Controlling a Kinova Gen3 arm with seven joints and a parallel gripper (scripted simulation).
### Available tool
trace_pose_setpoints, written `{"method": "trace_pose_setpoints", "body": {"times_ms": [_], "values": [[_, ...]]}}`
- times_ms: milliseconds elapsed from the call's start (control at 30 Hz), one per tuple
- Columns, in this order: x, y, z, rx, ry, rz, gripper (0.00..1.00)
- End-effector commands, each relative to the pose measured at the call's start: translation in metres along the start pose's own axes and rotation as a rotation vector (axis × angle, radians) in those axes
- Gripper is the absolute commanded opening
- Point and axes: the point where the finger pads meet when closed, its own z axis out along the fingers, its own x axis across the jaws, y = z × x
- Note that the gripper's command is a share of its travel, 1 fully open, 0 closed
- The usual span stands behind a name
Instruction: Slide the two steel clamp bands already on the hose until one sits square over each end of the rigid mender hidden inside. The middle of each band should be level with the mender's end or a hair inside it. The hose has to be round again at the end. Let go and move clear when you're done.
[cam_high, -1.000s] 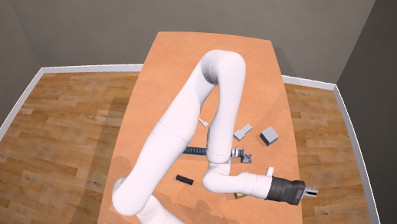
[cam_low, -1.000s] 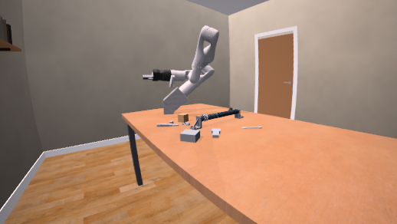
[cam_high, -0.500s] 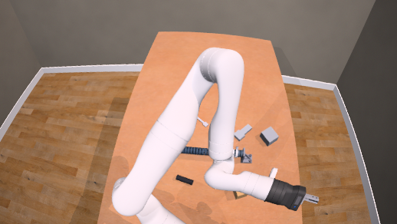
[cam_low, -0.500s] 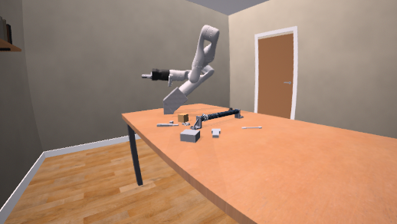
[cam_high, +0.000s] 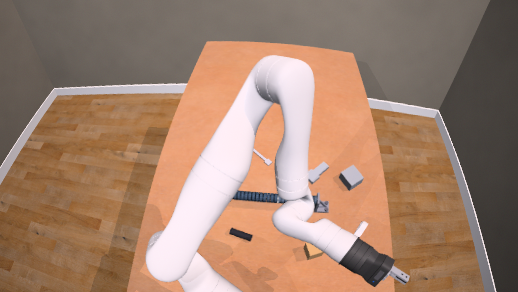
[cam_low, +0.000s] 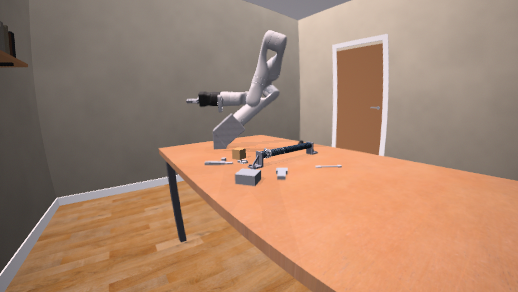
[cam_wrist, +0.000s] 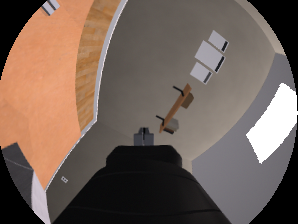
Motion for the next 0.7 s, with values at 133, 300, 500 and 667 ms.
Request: {"method": "trace_pose_setpoints", "body": {"times_ms": [133,300,500,667], "values": [[-0.016,0.012,-0.005,-0.102,-0.12,0.128,0.0],[-0.043,0.017,-0.021,-0.185,-0.256,0.239,0.0],[-0.078,0.01,-0.053,-0.27,-0.445,0.38,0.0],[-0.099,-0.003,-0.083,-0.317,-0.583,0.474,0.0]]}}
